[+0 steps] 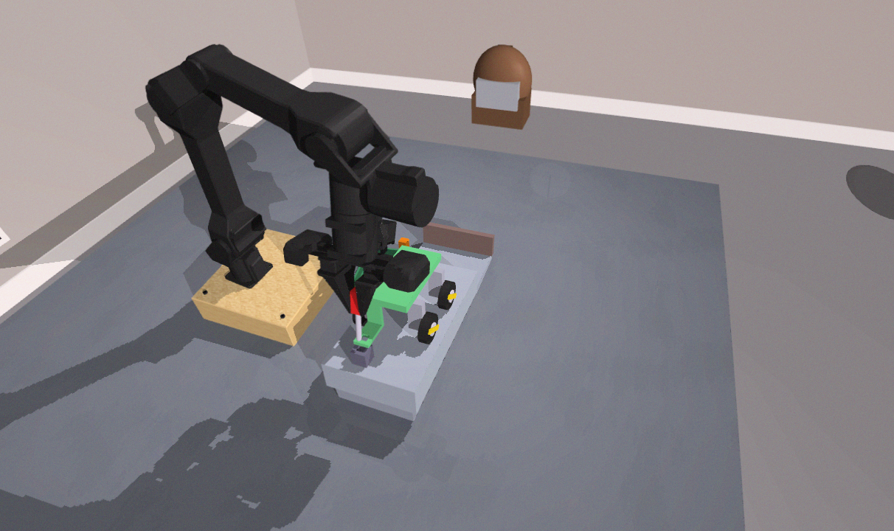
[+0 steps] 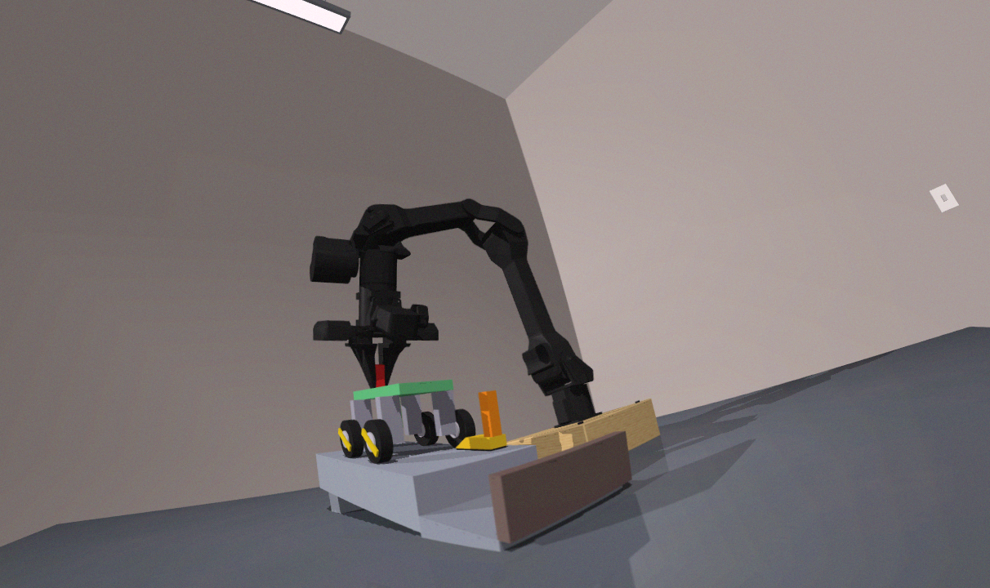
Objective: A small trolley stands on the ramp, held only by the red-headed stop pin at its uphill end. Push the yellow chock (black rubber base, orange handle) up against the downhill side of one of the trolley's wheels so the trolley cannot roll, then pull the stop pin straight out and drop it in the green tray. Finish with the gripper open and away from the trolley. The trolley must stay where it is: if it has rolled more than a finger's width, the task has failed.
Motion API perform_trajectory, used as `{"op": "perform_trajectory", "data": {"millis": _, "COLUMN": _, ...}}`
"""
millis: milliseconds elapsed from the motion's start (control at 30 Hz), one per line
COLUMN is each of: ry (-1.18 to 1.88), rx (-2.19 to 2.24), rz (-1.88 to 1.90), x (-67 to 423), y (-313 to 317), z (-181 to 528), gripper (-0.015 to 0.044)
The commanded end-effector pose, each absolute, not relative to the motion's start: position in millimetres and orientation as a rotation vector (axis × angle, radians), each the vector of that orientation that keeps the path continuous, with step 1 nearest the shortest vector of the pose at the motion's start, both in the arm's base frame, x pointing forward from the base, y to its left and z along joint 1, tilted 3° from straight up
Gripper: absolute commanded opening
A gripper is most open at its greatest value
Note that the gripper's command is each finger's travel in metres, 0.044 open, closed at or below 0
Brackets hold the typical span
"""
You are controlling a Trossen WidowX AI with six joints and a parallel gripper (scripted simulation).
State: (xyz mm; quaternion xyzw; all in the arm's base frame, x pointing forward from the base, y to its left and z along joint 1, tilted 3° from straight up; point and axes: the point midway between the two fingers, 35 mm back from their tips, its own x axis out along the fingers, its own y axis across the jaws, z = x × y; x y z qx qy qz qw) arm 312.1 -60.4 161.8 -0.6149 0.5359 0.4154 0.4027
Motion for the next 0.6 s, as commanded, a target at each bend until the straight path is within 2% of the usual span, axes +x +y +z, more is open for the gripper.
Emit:
{"op": "perform_trajectory", "data": {"millis": 0, "ry": 1.356, "rx": -1.554, "rz": 1.040, "x": 313.7, "y": -61.6, "z": 166.3, "gripper": 0.0000}}
{"op": "perform_trajectory", "data": {"millis": 567, "ry": 1.357, "rx": -1.556, "rz": 1.038, "x": 315.4, "y": -87.0, "z": 170.6, "gripper": 0.0000}}
